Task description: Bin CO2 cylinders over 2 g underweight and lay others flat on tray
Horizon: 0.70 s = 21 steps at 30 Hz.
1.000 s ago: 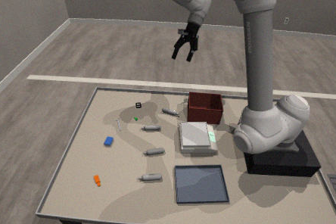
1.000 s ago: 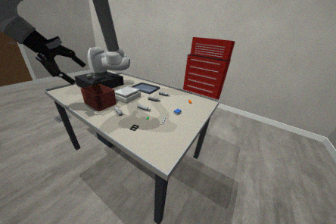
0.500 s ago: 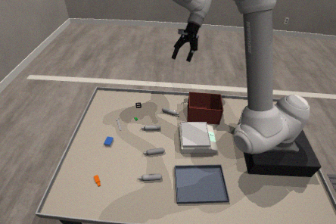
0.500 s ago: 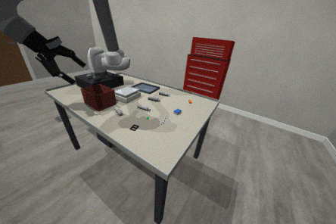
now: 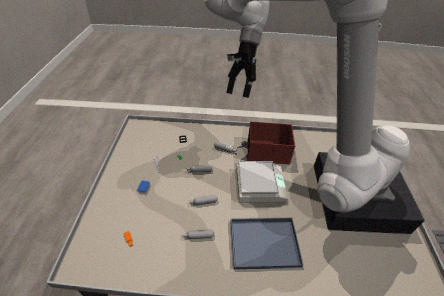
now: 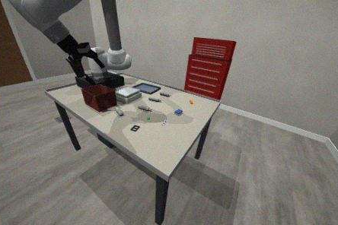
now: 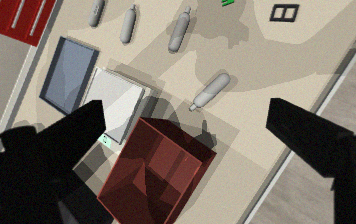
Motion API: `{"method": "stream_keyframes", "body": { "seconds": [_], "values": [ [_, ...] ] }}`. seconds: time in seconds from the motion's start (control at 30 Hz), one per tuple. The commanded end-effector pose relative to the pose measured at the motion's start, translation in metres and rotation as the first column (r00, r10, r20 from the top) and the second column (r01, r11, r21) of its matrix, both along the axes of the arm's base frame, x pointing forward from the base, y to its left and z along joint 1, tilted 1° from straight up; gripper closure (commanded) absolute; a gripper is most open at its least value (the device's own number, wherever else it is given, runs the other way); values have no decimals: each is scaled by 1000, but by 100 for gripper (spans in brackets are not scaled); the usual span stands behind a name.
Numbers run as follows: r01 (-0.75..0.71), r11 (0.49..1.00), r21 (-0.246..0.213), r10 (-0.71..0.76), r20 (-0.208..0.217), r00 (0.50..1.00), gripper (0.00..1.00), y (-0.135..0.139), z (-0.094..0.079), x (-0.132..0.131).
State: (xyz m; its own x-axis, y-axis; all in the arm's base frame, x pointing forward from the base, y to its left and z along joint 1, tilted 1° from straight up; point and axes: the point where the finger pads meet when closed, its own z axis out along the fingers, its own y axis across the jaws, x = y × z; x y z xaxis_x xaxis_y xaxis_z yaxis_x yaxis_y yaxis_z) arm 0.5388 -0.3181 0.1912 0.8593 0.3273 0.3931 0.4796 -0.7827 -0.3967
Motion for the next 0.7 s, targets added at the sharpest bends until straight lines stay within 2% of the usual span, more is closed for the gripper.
{"method": "stream_keyframes", "body": {
  "seconds": [0.0,0.03,0.1,0.13,0.17,0.2,0.23,0.27,0.33,0.37,0.4,0.43,0.47,0.5,0.53,0.57,0.67],
  "values": [
    [41,997,-60,-48,-107,993,0,46,-10,-2],
    [60,993,-99,-75,-155,985,0,73,-17,-6],
    [60,993,-99,-75,-155,985,0,73,-17,-6],
    [79,986,-144,-107,-196,975,0,99,-24,-12],
    [79,986,-144,-107,-196,975,0,99,-24,-12],
    [98,976,-192,-141,-229,963,0,125,-30,-19],
    [98,976,-192,-141,-229,963,0,125,-30,-19],
    [116,963,-243,-178,-252,951,0,150,-36,-28],
    [116,963,-243,-178,-252,951,0,150,-36,-28],
    [134,947,-292,-215,-266,940,0,172,-42,-37],
    [134,947,-292,-215,-266,940,0,172,-42,-37],
    [152,928,-340,-251,-269,930,0,193,-48,-47],
    [152,928,-340,-251,-269,930,0,193,-48,-47],
    [170,908,-383,-284,-265,921,0,212,-53,-56],
    [170,908,-383,-284,-265,921,0,212,-53,-56],
    [188,888,-420,-314,-254,915,0,228,-58,-65],
    [188,888,-420,-314,-254,915,0,228,-58,-65]
  ]
}}
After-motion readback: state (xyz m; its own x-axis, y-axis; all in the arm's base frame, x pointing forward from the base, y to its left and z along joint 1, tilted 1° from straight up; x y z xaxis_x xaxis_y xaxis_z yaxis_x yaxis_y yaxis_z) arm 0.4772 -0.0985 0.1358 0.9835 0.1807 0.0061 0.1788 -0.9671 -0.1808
